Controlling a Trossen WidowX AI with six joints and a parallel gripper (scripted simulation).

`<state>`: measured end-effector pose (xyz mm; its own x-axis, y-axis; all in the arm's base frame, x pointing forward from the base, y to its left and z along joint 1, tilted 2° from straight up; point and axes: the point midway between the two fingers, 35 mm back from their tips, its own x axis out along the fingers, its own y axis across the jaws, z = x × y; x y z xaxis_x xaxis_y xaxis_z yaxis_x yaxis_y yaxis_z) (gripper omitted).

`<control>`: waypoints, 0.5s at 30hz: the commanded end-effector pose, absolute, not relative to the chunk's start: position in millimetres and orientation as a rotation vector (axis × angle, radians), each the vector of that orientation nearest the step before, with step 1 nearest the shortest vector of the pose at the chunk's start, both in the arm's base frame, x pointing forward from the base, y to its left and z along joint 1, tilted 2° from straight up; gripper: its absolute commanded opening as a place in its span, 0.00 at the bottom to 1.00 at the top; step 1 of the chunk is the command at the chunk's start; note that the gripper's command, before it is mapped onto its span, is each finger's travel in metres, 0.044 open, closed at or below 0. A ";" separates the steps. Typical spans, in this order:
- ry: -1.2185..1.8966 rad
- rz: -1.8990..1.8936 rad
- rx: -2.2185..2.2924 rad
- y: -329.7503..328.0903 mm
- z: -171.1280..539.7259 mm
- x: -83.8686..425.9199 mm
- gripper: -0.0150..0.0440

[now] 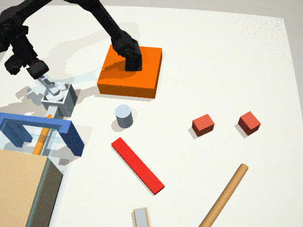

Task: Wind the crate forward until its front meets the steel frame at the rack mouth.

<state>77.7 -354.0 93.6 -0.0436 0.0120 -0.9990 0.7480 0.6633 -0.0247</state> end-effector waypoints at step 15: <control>1.477 -0.669 0.635 -374.1 92.0 114.8 0.25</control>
